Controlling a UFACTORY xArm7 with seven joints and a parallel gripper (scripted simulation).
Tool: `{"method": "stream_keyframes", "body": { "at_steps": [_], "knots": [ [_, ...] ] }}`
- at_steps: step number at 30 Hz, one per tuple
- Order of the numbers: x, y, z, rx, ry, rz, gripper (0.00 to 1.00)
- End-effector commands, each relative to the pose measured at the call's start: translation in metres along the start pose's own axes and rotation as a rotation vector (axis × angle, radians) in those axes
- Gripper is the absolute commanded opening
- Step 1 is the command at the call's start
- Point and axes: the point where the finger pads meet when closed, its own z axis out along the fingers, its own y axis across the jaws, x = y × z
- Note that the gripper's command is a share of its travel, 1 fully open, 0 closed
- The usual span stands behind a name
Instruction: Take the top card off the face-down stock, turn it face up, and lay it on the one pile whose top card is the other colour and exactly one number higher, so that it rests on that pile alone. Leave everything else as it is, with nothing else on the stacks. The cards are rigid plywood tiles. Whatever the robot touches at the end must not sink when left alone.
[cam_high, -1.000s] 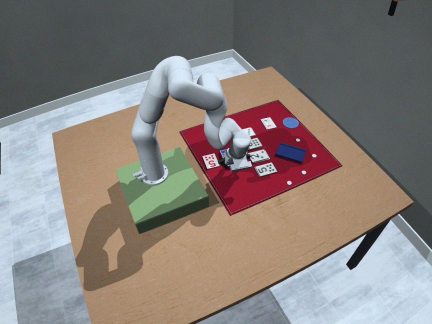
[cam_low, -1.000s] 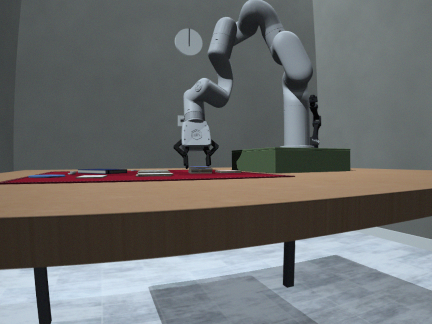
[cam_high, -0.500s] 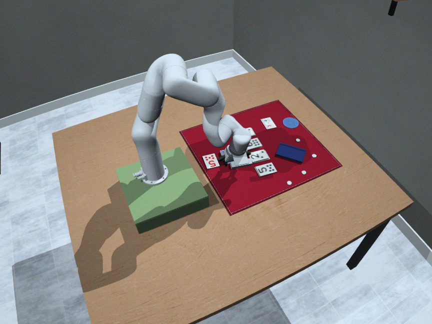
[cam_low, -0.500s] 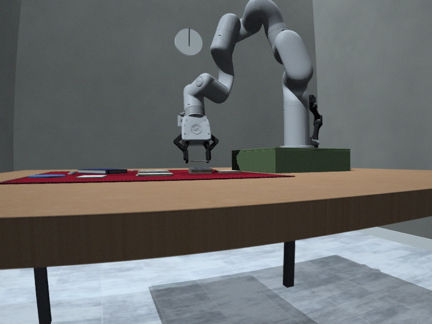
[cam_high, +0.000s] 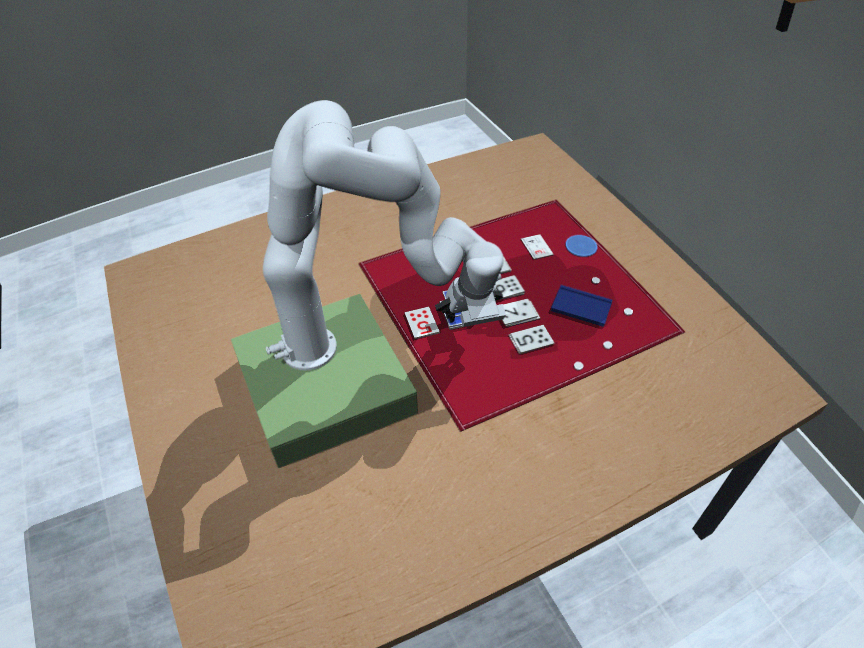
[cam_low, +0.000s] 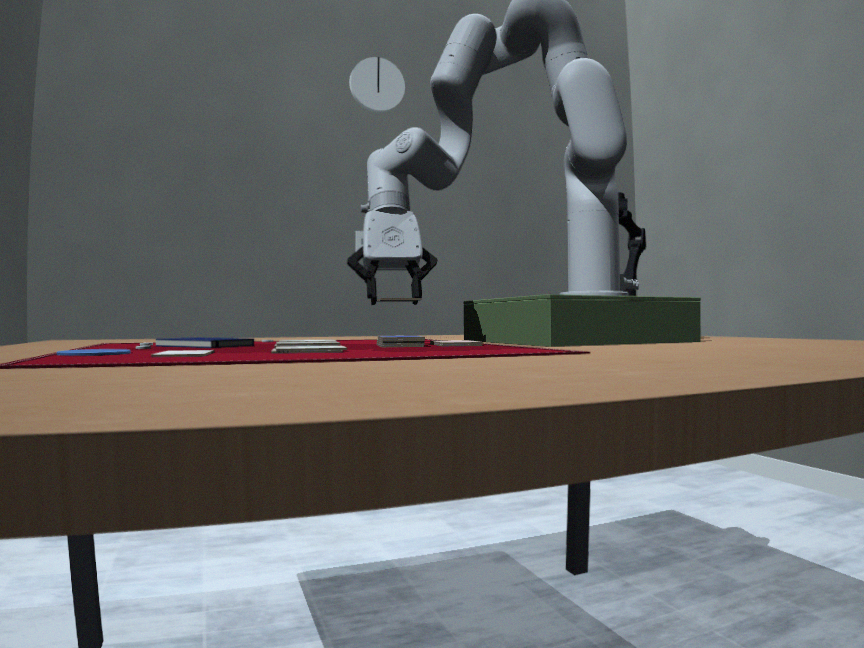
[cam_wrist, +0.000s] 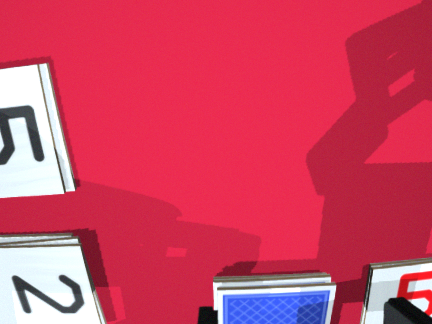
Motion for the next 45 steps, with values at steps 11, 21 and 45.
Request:
{"method": "stream_keyframes", "body": {
  "at_steps": [11,21,45],
  "knots": [
    [-0.013,-0.001,-0.033,0.003,0.001,-0.001,0.74],
    [-0.016,-0.001,-0.04,0.003,0.001,-0.001,0.74],
    [-0.018,-0.001,-0.04,0.003,0.001,-0.001,0.74]
  ]
}}
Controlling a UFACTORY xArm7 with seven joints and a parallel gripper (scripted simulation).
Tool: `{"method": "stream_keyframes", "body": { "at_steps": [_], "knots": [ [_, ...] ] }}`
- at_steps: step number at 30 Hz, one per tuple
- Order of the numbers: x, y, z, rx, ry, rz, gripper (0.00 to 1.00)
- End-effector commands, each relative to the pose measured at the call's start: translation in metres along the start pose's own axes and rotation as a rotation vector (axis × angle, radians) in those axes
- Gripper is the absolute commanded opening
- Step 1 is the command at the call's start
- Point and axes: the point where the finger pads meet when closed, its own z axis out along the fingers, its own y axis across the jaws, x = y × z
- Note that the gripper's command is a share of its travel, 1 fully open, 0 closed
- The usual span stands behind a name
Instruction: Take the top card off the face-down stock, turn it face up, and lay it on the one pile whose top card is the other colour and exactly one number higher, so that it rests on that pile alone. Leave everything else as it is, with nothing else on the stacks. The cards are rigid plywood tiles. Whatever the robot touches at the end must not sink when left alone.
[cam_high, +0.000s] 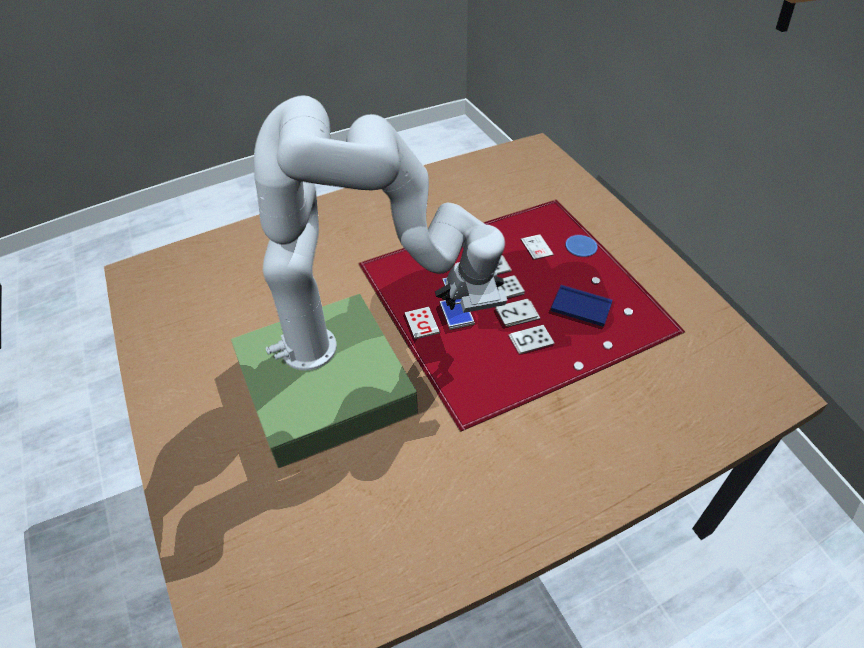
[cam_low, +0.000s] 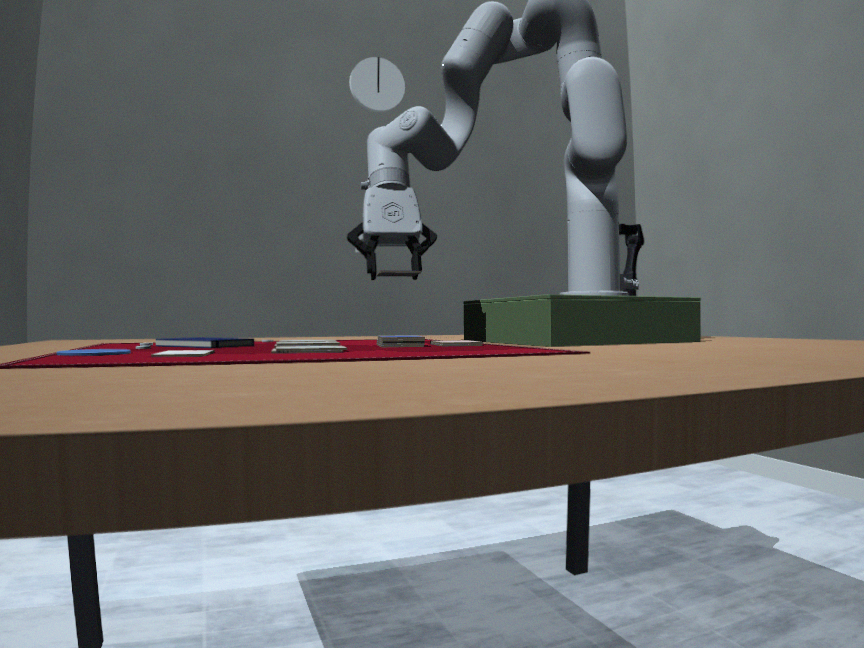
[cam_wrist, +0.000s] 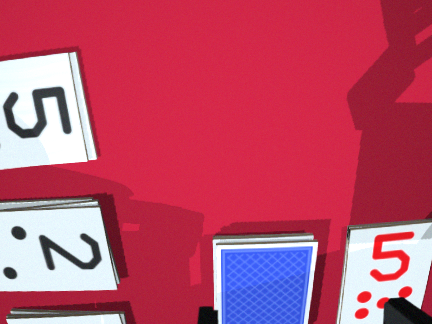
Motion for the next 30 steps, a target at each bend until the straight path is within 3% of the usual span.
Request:
{"method": "stream_keyframes", "body": {
  "at_steps": [1,18,30],
  "knots": [
    [-0.001,-0.001,-0.001,0.003,0.001,-0.002,0.74],
    [-0.055,0.001,0.021,0.003,0.001,-0.002,0.74],
    [-0.119,0.003,0.047,0.003,0.001,-0.002,0.74]
  ]
}}
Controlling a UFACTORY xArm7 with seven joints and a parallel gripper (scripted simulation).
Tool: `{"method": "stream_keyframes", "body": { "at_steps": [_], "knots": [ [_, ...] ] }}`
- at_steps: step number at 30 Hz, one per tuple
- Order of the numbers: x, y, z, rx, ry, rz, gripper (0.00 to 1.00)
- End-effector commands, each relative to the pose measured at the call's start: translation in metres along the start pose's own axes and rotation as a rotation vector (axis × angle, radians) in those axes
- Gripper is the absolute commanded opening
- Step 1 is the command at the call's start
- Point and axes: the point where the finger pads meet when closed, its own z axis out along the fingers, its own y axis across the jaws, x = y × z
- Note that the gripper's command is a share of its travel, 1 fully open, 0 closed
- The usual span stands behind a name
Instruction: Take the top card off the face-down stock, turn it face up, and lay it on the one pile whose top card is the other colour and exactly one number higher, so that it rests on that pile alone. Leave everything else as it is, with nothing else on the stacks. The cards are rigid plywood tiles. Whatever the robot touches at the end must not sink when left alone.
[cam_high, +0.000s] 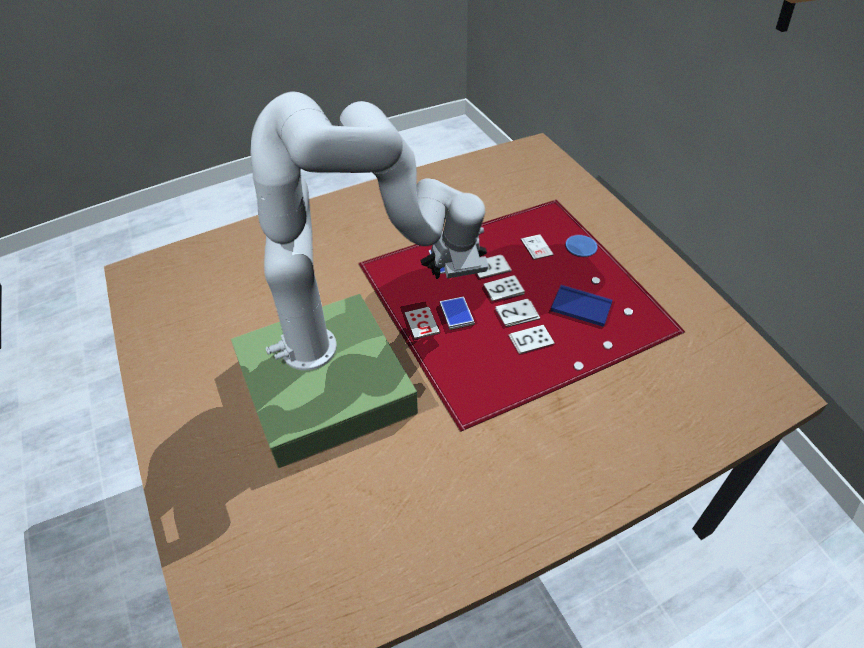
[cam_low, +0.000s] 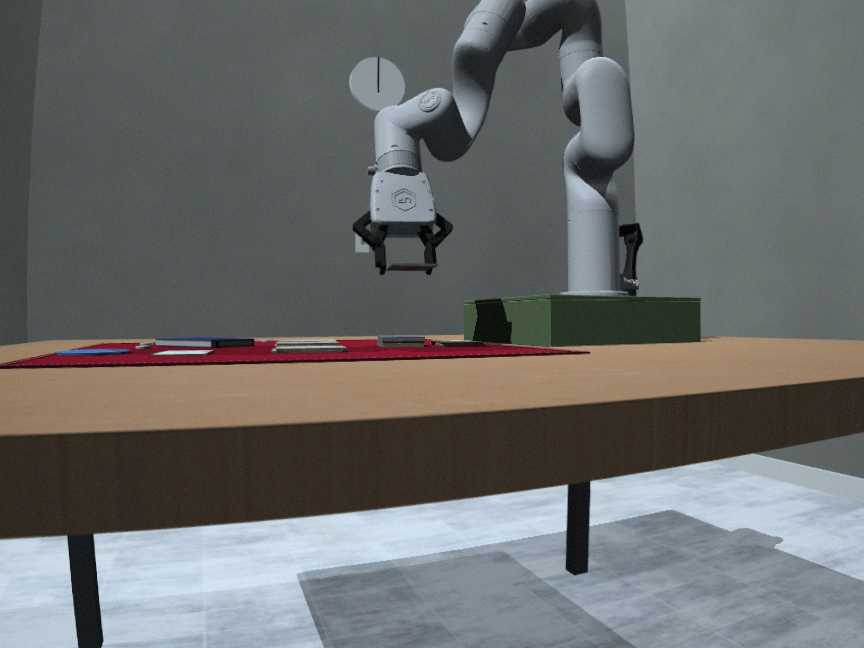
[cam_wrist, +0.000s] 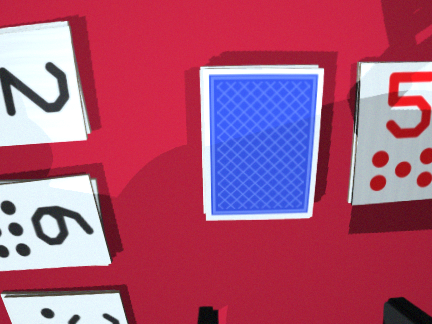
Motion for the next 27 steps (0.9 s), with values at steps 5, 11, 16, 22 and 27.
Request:
{"method": "stream_keyframes", "body": {
  "at_steps": [5,11,16,22,27],
  "knots": [
    [-0.031,-0.002,0.012,0.005,0.002,0.001,0.74],
    [-0.044,-0.001,0.017,0.005,0.002,0.001,0.74],
    [-0.047,-0.001,0.018,0.005,0.002,0.001,0.74],
    [-0.047,-0.001,0.018,0.005,0.002,0.001,0.74],
    [-0.047,-0.001,0.019,0.005,0.002,0.001,0.74]
  ]
}}
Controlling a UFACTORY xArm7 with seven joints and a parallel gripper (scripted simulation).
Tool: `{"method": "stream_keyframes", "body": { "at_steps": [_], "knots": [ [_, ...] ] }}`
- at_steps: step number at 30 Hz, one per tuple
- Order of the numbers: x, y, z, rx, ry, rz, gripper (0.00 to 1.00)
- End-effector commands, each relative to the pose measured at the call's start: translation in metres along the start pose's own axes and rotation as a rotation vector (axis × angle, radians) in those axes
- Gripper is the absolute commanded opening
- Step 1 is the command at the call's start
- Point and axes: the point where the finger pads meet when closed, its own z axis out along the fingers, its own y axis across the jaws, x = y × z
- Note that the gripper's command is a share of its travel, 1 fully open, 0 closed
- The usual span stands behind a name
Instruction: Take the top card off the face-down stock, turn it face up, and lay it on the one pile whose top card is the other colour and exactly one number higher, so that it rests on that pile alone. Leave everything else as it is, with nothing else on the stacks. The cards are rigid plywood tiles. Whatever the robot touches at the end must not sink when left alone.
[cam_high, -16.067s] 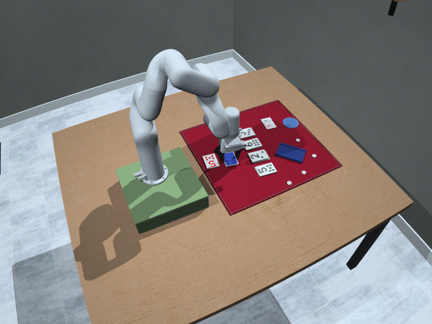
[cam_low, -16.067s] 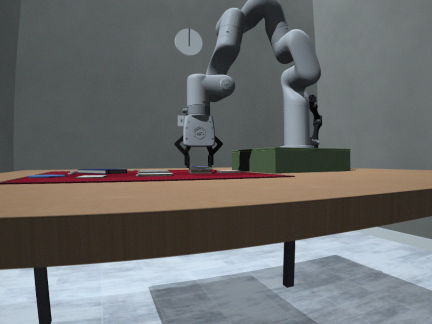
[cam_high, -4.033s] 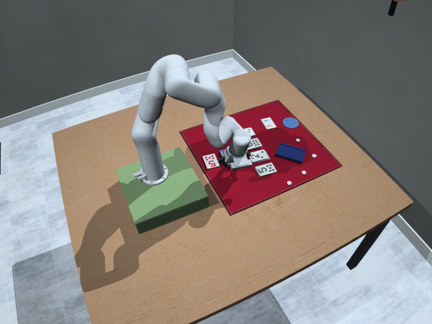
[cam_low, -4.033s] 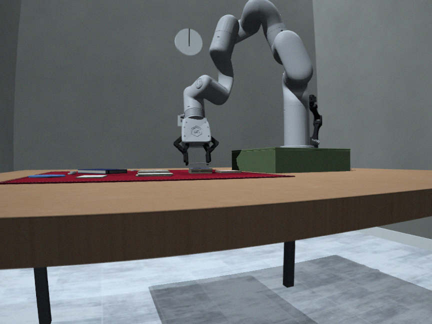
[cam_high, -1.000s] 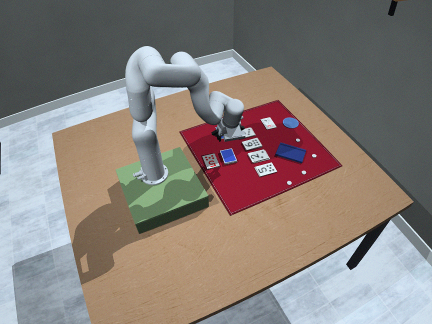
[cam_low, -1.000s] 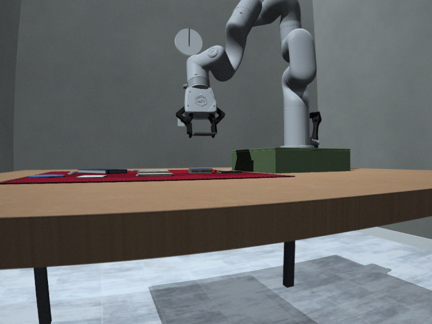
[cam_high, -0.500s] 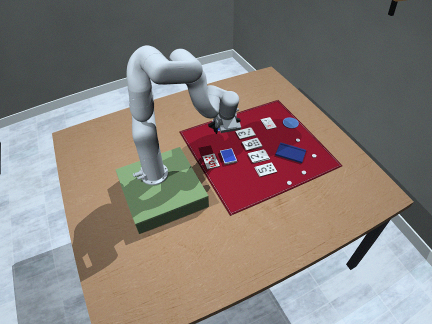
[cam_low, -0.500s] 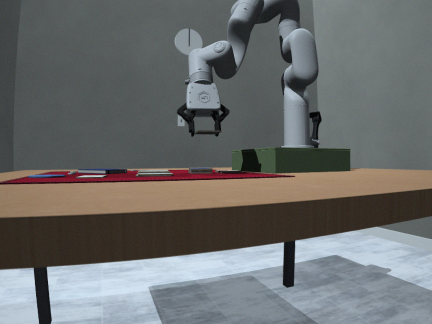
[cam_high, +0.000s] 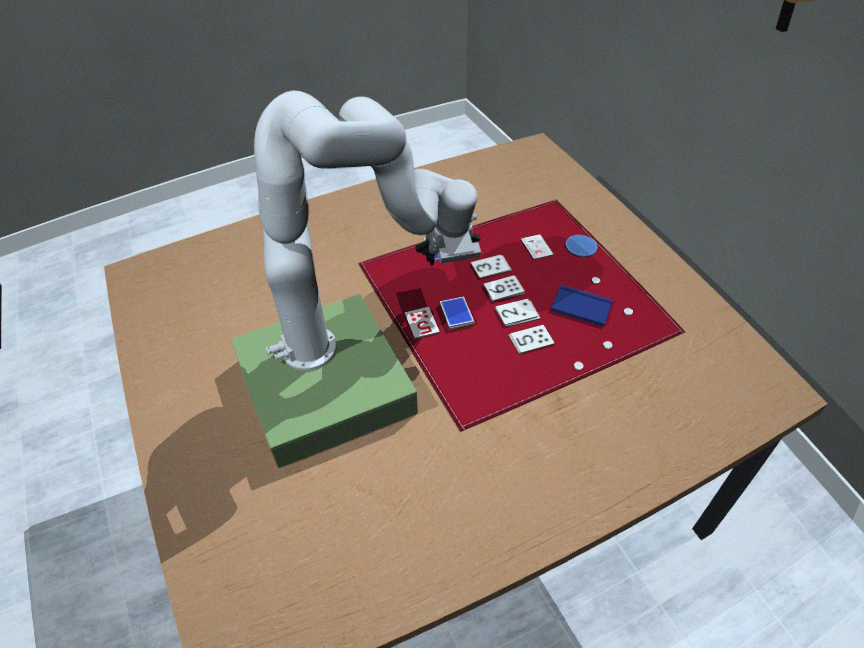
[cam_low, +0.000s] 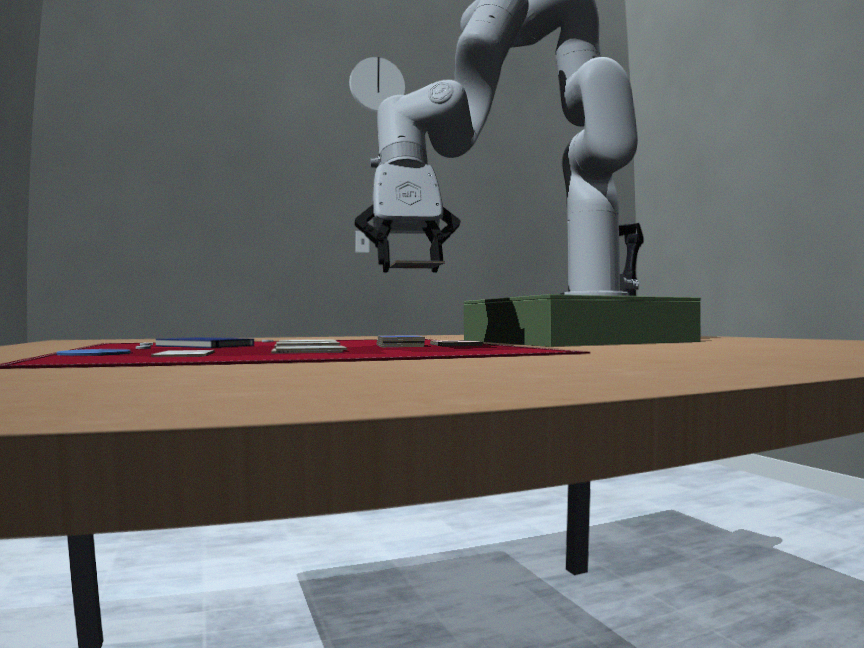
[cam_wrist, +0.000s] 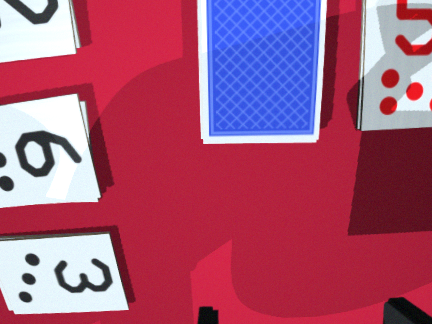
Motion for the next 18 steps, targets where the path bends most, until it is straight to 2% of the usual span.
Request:
{"method": "stream_keyframes", "body": {
  "at_steps": [1,18],
  "knots": [
    [-0.0008,-0.0014,-0.0006,0.003,-0.001,-0.002,0.74],
    [-0.0003,-0.0014,0.0008,0.003,-0.001,-0.002,0.74]
  ]
}}
